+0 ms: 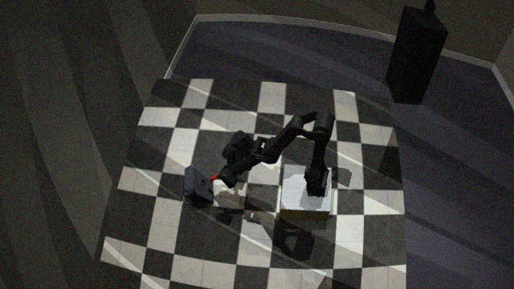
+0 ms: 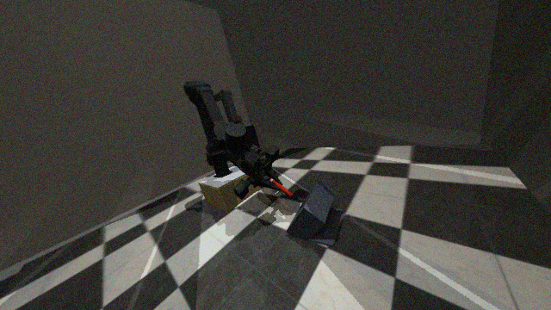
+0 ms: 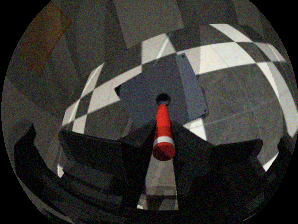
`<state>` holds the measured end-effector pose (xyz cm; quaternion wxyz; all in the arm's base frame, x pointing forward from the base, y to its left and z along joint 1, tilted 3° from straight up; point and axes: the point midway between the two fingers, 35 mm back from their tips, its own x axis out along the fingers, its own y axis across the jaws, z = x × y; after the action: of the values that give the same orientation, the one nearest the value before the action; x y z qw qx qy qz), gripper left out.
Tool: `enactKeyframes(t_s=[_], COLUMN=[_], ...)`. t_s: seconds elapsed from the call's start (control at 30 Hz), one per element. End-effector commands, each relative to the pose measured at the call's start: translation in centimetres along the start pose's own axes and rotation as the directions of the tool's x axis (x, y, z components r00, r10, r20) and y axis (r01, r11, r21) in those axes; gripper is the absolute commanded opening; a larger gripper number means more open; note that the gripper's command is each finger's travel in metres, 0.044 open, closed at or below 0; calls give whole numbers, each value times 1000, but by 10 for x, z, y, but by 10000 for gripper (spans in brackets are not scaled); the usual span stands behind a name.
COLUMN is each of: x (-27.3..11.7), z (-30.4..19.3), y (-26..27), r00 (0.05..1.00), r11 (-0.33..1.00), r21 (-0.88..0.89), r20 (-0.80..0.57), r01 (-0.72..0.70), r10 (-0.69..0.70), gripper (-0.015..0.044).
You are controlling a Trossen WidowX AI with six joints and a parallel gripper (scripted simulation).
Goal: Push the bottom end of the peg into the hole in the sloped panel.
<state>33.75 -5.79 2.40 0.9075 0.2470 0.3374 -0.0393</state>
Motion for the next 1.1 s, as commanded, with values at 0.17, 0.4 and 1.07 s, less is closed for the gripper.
enactKeyframes(t_s=[0.17, 0.4, 1.07], x=[5, 9, 31], z=[1, 1, -1], y=[-1, -2, -2], r00=[1000, 1000, 1000], r11=[1000, 1000, 1000], r21=[2, 0, -3], r20=[14, 20, 19], r01=[0, -1, -1], r10=[0, 1, 1], gripper=[0, 0, 0])
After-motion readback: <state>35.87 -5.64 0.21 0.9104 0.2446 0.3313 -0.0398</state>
